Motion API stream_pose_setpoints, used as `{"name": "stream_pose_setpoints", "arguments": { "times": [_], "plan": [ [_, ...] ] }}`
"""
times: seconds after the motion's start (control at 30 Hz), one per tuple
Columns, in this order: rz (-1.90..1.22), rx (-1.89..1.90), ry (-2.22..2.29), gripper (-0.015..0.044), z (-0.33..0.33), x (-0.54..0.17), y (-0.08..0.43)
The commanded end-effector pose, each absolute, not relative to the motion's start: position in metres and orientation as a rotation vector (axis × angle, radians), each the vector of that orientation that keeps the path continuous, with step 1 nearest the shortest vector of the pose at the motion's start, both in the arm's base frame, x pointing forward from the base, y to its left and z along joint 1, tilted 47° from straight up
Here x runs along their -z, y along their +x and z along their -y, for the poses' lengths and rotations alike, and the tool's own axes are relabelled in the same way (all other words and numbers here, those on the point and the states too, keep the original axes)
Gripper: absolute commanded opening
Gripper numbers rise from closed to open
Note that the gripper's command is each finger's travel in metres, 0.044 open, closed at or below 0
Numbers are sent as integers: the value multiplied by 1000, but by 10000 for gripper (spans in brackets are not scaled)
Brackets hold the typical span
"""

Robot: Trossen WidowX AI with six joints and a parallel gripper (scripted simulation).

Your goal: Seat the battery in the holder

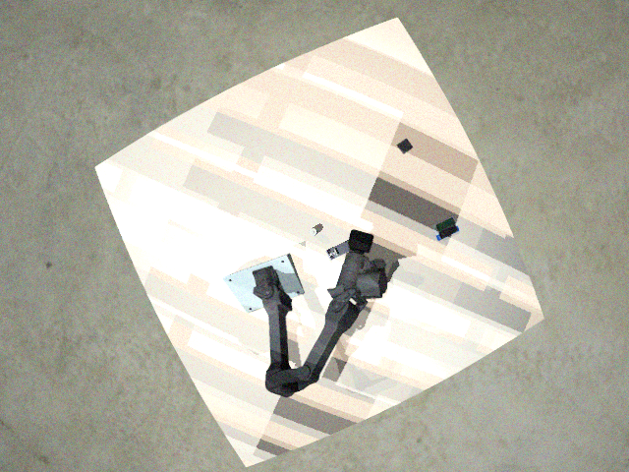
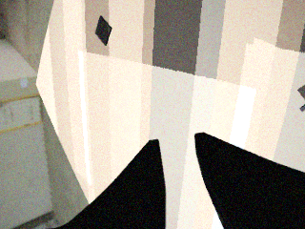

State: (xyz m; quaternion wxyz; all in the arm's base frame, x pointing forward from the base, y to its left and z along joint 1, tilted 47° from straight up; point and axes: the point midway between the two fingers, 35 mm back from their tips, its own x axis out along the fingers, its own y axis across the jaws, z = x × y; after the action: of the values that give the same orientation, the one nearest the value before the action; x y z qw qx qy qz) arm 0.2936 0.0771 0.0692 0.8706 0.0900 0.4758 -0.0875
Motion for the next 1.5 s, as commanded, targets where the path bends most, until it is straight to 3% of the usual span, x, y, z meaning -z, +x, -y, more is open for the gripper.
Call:
{"name": "stream_pose_setpoints", "arguments": {
  "times": [0.0, 0.27, 0.53, 0.87, 1.47],
  "plan": [
    [-1206, 363, 64, 0, -81, -24, 252],
    [-1327, 753, -437, 0, -56, 4, 171],
    [-1325, 759, -450, 0, -52, 8, 171],
    [-1322, 763, -453, 0, 3, 58, 175],
    [-1322, 761, -451, 0, -12, 72, 182]
  ]
}}
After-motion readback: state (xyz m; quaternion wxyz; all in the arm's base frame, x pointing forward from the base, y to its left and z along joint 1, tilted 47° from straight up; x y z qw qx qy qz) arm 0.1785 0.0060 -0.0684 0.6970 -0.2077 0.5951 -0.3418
